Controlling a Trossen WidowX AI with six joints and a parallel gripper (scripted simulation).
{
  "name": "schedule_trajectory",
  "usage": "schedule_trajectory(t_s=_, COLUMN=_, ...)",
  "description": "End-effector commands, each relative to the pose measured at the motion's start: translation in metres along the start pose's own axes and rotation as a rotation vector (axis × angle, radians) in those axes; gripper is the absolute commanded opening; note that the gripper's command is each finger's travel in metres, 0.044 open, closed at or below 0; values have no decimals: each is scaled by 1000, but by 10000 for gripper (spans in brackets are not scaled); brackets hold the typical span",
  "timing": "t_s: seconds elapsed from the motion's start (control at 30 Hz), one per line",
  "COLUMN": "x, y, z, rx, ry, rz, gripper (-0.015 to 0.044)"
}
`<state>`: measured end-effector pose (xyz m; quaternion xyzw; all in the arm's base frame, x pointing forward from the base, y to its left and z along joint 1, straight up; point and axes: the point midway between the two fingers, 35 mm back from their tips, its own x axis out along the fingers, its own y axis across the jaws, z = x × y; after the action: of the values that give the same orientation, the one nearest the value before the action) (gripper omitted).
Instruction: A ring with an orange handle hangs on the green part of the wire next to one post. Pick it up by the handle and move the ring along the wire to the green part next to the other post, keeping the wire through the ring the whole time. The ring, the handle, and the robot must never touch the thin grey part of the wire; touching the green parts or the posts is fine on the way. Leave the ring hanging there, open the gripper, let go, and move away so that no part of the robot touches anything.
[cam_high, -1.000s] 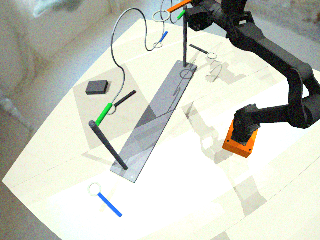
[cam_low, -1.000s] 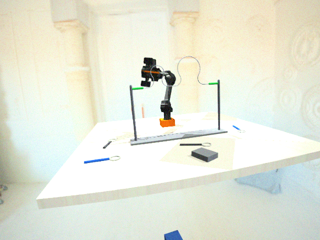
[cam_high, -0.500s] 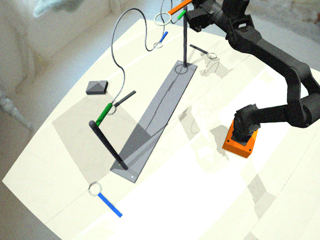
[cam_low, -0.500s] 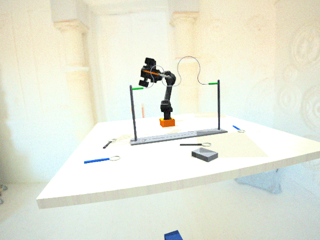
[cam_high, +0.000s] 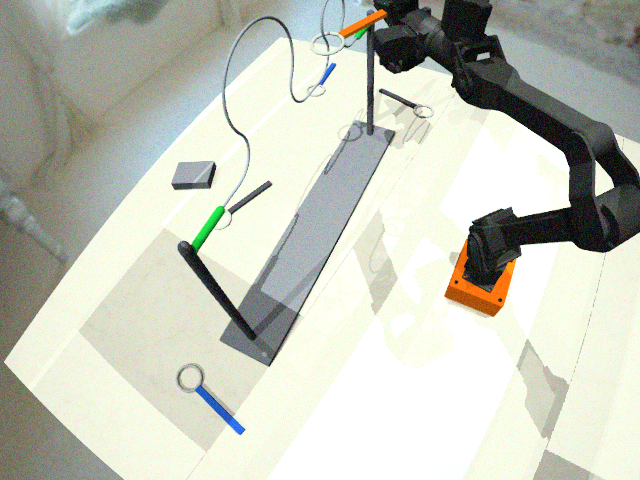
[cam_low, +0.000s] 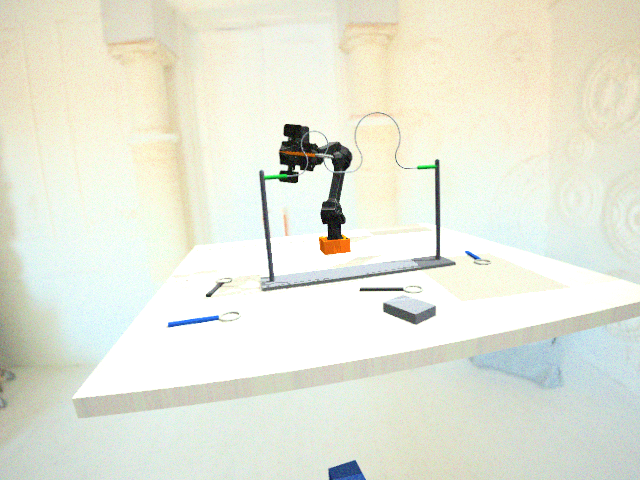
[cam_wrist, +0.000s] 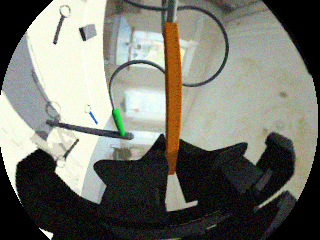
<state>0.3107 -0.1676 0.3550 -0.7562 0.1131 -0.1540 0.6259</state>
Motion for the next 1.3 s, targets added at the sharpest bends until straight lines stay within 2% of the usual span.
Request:
schedule_trajectory(t_s=0.0, x=0, y=16, z=1, rx=74, ry=-6, rz=49, gripper=-150)
schedule_trajectory(t_s=0.57, x=-7, y=76, z=16, rx=432, ry=-18, rz=262, gripper=-150)
schedule_trajectory(t_s=1.27, x=-31, y=133, z=61, rx=874, ry=-41, rz=526, gripper=-150)
